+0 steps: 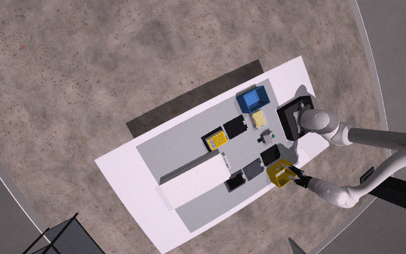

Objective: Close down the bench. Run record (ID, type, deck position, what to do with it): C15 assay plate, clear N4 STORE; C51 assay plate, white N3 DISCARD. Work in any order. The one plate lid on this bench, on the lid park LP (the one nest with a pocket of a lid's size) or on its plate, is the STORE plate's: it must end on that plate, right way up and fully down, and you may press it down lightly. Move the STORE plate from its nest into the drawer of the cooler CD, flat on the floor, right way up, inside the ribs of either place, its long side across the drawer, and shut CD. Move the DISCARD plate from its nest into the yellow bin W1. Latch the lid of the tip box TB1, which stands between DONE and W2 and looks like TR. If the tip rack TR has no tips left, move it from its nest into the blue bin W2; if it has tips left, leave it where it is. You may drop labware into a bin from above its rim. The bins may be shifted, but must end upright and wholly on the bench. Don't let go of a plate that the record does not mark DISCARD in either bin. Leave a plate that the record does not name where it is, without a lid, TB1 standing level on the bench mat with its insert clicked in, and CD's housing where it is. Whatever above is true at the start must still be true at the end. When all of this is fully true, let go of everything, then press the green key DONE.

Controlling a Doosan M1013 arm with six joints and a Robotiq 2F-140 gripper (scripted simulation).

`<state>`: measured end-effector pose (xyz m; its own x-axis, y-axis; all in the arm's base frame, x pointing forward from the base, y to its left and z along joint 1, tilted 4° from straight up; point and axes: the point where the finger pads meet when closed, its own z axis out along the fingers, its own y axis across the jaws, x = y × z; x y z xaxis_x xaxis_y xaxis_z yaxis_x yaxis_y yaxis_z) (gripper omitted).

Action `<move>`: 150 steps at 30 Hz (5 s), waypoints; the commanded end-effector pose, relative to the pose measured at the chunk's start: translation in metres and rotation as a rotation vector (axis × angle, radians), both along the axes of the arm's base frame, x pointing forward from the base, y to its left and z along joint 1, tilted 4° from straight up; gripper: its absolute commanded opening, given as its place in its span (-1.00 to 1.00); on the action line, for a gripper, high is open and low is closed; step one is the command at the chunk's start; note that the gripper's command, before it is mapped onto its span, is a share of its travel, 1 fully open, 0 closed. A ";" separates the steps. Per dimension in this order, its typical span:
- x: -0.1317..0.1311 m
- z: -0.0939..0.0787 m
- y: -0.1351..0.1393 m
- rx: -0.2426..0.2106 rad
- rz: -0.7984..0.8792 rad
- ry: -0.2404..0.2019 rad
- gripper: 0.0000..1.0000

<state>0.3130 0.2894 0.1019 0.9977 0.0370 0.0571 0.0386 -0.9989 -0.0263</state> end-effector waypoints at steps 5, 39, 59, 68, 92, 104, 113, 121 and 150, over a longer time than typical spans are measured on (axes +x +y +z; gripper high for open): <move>-0.003 0.003 -0.029 0.001 0.000 0.000 0.15; -0.014 0.015 -0.147 0.001 0.000 0.000 -1.00; -0.021 0.022 -0.215 0.001 0.000 0.000 -1.00; -0.024 0.026 -0.250 0.001 0.000 0.000 -1.00; -0.027 0.023 -0.277 0.001 0.000 0.000 -1.00; -0.025 -0.009 -0.276 0.001 0.000 0.000 -1.00; -0.024 -0.028 -0.276 0.001 0.000 0.000 -1.00; -0.023 -0.049 -0.275 0.001 0.000 0.000 -1.00; -0.022 -0.069 -0.275 0.001 0.000 0.000 -1.00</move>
<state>0.2913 0.0146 0.0350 0.9977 0.0374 0.0566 0.0390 -0.9989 -0.0269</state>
